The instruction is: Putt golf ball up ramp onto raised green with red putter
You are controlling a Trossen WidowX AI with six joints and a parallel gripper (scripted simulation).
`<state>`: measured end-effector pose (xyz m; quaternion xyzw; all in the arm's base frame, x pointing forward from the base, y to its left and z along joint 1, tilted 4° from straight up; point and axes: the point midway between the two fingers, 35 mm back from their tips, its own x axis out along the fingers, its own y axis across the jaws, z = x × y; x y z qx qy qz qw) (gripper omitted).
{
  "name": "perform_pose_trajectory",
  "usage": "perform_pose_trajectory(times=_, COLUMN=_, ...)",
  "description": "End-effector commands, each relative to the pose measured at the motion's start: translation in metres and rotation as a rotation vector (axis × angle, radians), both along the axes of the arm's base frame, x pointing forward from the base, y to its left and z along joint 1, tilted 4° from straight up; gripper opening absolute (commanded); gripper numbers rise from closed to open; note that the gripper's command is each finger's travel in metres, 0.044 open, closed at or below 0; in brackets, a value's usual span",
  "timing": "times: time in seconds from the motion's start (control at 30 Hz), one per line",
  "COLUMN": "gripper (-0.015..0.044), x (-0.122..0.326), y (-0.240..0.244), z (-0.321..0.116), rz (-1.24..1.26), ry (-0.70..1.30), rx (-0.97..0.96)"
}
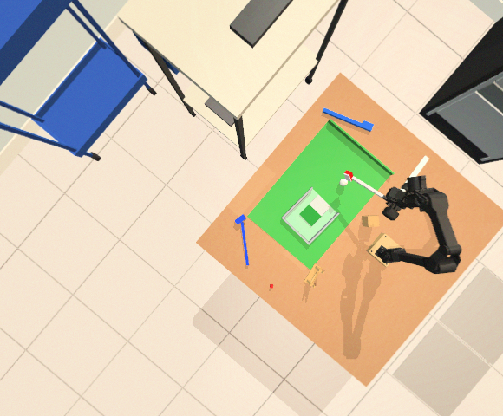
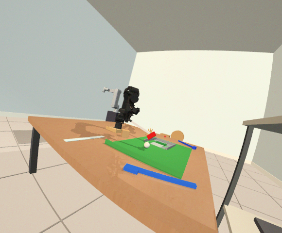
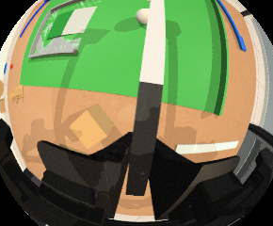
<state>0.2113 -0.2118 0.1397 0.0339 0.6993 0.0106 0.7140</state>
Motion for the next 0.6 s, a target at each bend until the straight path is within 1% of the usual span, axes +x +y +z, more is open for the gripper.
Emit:
perform_pose_trajectory(times=0.0, gripper=0.0, x=-0.013, y=-0.015, z=0.004, rz=-0.078, ry=0.008, rx=-0.013)
perform_pose_trajectory(times=0.23, gripper=0.0, x=-0.019, y=-0.021, z=0.0, rz=-0.109, ry=0.016, rx=-0.013)
perform_pose_trajectory(times=0.57, gripper=0.0, x=-0.018, y=-0.019, z=-0.034, rz=-0.109, ry=0.016, rx=-0.013)
